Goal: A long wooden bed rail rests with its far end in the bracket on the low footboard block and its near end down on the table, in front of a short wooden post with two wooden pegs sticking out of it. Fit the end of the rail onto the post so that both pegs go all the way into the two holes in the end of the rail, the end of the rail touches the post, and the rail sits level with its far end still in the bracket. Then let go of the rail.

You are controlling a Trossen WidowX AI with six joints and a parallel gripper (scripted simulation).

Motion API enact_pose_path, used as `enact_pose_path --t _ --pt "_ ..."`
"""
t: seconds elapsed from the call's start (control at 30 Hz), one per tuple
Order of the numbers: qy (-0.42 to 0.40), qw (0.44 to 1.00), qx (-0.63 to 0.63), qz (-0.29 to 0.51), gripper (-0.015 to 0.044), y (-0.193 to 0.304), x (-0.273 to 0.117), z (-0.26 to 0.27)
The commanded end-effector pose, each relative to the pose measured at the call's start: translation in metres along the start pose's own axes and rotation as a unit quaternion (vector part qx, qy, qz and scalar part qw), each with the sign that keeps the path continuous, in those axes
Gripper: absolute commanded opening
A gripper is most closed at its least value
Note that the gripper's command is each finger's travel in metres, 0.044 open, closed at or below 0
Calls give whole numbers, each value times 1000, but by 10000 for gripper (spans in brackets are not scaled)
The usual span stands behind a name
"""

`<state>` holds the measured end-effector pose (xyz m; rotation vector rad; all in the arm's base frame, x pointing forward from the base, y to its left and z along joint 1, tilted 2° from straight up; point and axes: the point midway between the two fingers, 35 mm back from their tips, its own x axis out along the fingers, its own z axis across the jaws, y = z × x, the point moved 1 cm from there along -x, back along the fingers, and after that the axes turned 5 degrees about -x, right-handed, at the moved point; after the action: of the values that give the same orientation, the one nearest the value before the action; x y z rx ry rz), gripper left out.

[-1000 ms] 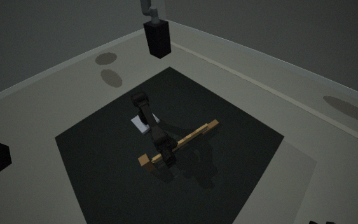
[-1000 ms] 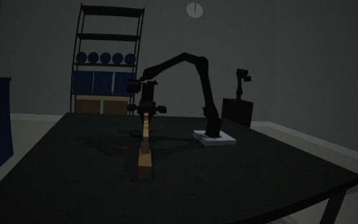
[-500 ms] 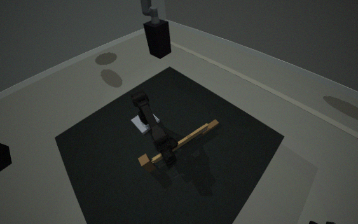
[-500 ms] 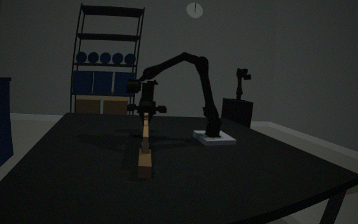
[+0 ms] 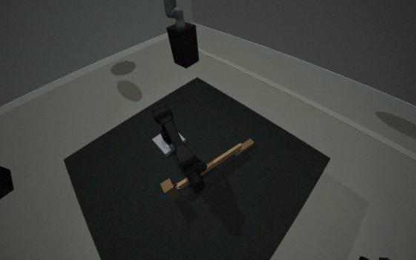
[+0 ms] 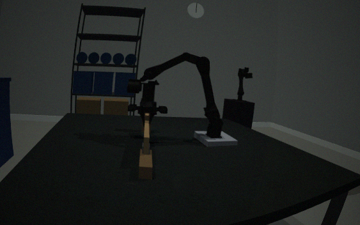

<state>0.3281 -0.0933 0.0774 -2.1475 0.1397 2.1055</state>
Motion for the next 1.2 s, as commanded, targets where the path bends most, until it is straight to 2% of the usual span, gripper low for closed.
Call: enact_pose_path --t 0.0,1.17 --pt "1 1000 1 -2 0 -1 0 -1" --pt "1 1000 1 -1 0 7 3 1"
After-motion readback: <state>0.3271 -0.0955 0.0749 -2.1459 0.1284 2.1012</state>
